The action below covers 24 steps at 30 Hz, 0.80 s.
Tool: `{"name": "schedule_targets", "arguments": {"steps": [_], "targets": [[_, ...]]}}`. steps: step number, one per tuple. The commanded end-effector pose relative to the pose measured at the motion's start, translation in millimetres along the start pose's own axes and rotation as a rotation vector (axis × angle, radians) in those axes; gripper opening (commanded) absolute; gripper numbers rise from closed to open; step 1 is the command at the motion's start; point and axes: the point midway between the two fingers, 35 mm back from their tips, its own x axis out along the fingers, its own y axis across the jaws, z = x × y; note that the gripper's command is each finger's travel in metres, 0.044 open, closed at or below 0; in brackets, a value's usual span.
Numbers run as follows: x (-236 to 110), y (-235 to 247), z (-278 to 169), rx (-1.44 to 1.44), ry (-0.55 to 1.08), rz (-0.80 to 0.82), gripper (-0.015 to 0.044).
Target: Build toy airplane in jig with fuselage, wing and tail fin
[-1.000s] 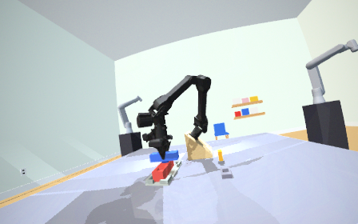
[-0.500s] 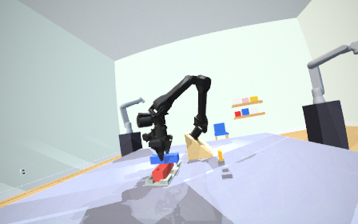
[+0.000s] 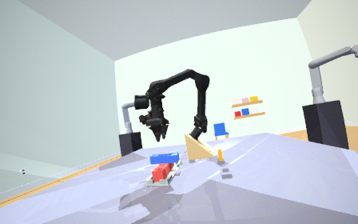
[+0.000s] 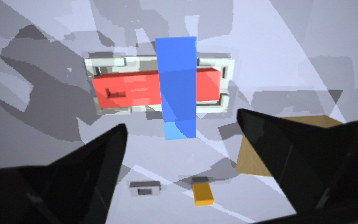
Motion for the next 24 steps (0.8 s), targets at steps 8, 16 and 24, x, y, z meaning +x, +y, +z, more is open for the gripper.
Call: {"name": "schedule_targets", "arguments": {"steps": [8, 16, 24], "targets": [[0.0, 0.7, 1.2, -0.900, 0.004, -0.006, 0.0440], [0.4, 1.2, 1.4, -1.351, 0.005, -0.005, 0.0440], [0.4, 1.2, 1.4, -1.351, 0.005, -0.005, 0.0440]]}}
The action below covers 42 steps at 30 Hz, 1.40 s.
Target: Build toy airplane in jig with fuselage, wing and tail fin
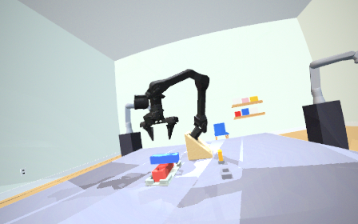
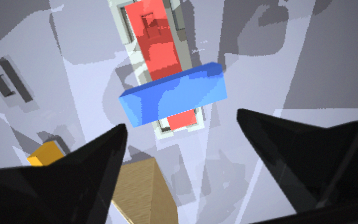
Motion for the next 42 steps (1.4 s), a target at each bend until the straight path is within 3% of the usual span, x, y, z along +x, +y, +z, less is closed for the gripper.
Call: {"name": "schedule_targets", "arguments": {"steps": [1, 4, 11, 22, 28, 34, 42], "targets": [[1, -1, -1, -0.032, 0.005, 0.001, 0.0440], [-3, 21, 1, -0.032, 0.002, -0.007, 0.0440], [-12, 119, -13, -0.039, -0.012, -0.027, 0.0440], [2, 243, -97, -0.107, 0.010, 0.013, 0.0440], [5, 248, -103, -0.111, 0.012, 0.017, 0.0440], [58, 250, -104, -0.112, 0.011, 0.019, 0.0440], [74, 250, -104, -0.113, 0.011, 0.021, 0.0440]]}}
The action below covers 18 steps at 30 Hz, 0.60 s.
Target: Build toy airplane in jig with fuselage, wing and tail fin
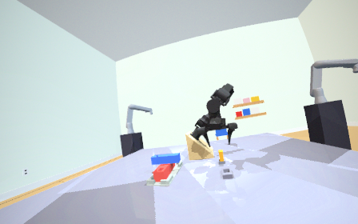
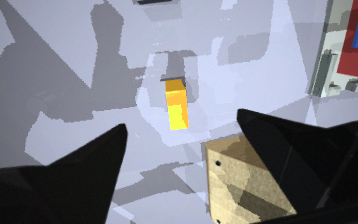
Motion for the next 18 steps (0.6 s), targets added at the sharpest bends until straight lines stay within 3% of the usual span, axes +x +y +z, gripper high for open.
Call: {"name": "schedule_targets", "arguments": {"steps": [1, 18], "targets": [[9, 2, -2, -0.003, 0.000, 0.006, 0.0440], [34, 1, 0, -0.004, 0.000, 0.002, 0.0440]]}}
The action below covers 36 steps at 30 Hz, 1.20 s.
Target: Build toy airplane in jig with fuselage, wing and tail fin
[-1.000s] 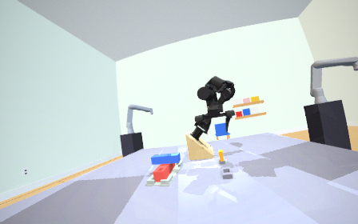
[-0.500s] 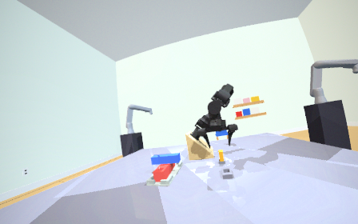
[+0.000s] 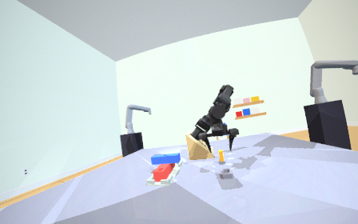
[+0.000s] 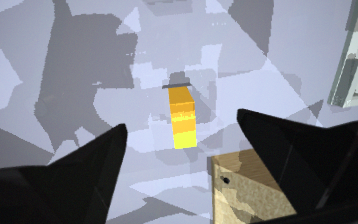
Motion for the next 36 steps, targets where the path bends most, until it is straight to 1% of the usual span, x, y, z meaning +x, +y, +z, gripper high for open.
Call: {"name": "schedule_targets", "arguments": {"steps": [1, 19, 33, 36], "targets": [[8, -2, -1, 0.007, 0.008, -0.004, 0.0440], [34, 0, -4, 0.008, 0.007, 0.003, 0.0440], [34, 0, -4, 0.008, 0.007, 0.003, 0.0073], [34, 0, -4, 0.008, 0.007, 0.003, 0.0053]]}}
